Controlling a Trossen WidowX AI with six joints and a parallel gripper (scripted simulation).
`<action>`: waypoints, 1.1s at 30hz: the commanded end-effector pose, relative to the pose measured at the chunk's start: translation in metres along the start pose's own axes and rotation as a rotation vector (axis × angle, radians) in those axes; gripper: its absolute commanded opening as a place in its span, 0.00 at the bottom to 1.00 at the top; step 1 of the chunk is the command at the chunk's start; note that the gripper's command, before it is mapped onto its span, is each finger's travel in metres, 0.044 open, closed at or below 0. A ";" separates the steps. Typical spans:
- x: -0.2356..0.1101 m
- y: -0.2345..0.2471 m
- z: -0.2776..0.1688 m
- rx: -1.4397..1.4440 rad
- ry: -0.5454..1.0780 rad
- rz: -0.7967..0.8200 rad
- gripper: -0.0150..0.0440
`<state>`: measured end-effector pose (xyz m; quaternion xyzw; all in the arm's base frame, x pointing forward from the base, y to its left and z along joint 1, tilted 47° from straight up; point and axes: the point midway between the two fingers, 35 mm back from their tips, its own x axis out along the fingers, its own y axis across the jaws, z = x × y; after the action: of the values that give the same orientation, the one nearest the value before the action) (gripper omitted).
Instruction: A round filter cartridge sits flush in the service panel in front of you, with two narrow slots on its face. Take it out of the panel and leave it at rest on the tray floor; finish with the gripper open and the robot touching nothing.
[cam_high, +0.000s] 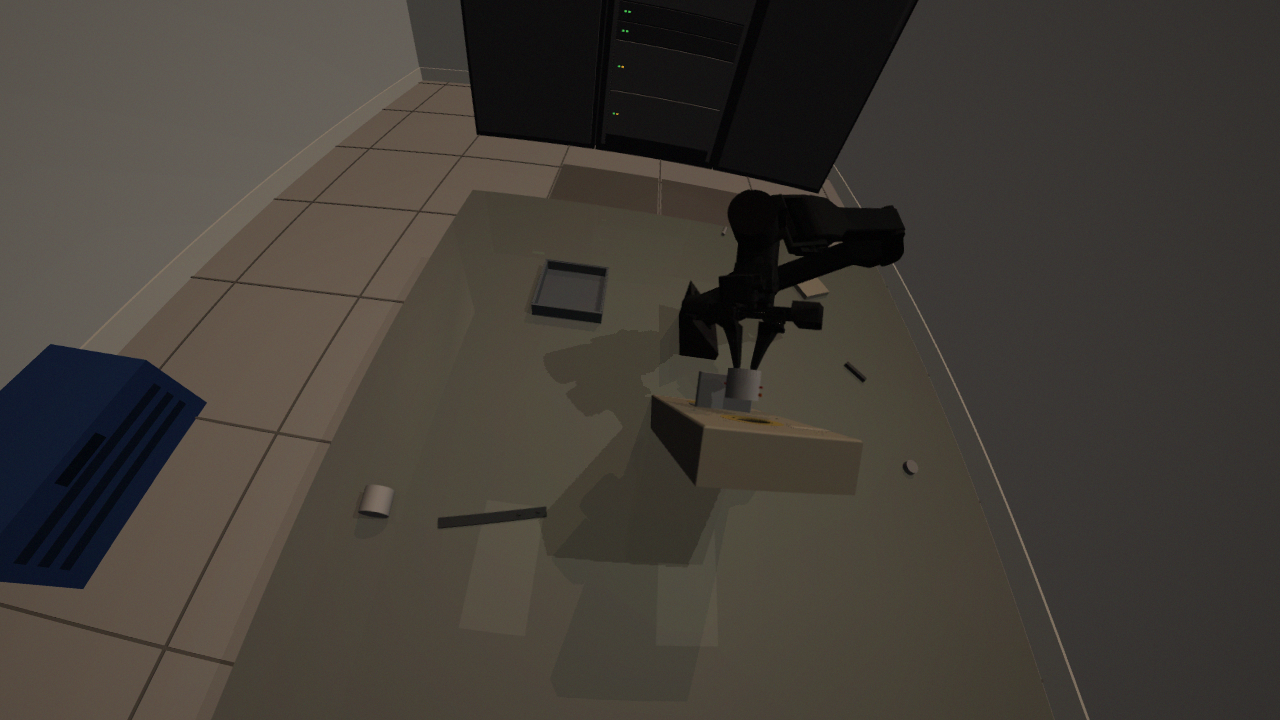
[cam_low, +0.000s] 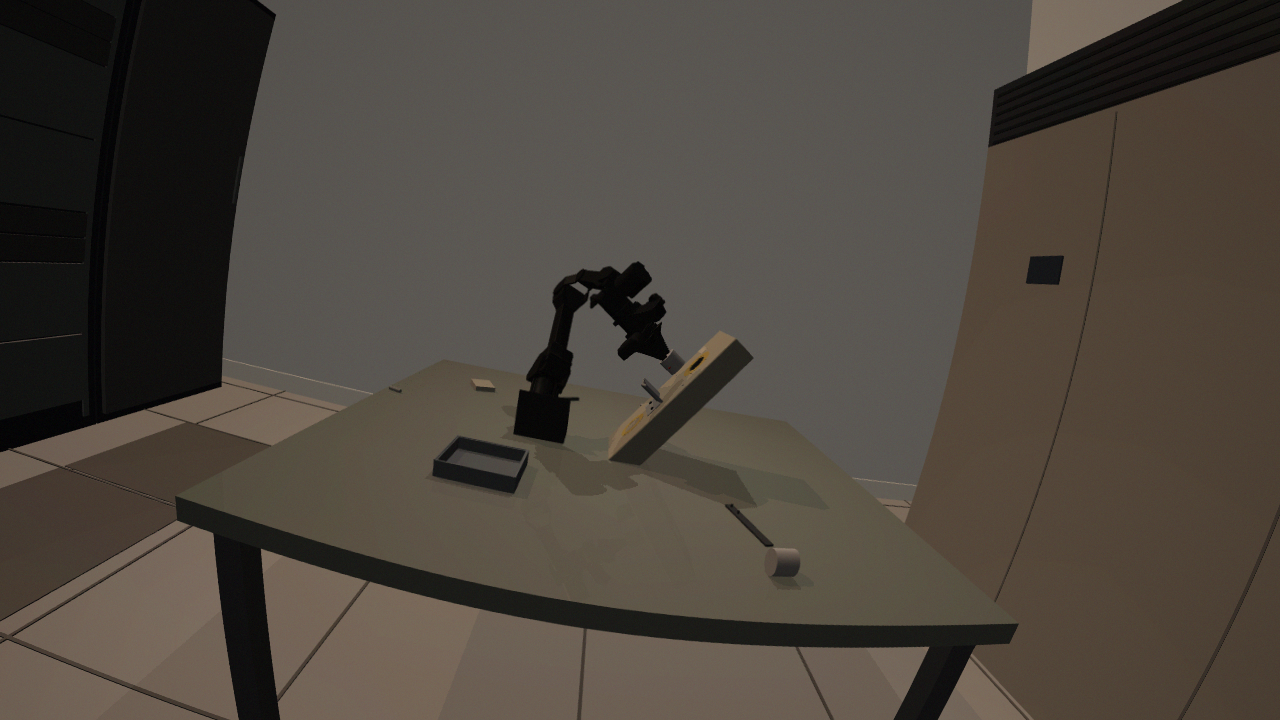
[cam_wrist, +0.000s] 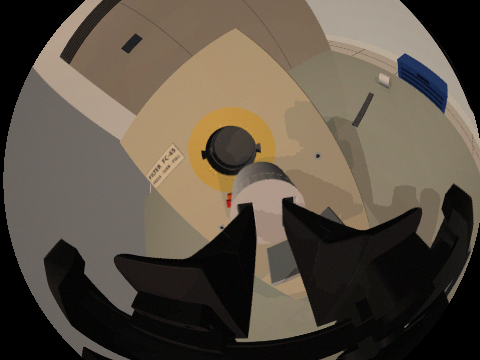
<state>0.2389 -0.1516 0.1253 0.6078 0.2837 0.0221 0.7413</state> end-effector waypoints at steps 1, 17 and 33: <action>0.002 -0.007 -0.013 -0.006 -0.002 0.007 0.25; 0.005 -0.018 -0.031 0.004 0.001 0.000 0.41; -0.001 0.006 0.008 -0.006 -0.002 0.007 0.41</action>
<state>0.2294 -0.1364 0.1112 0.6104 0.2848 0.0228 0.7388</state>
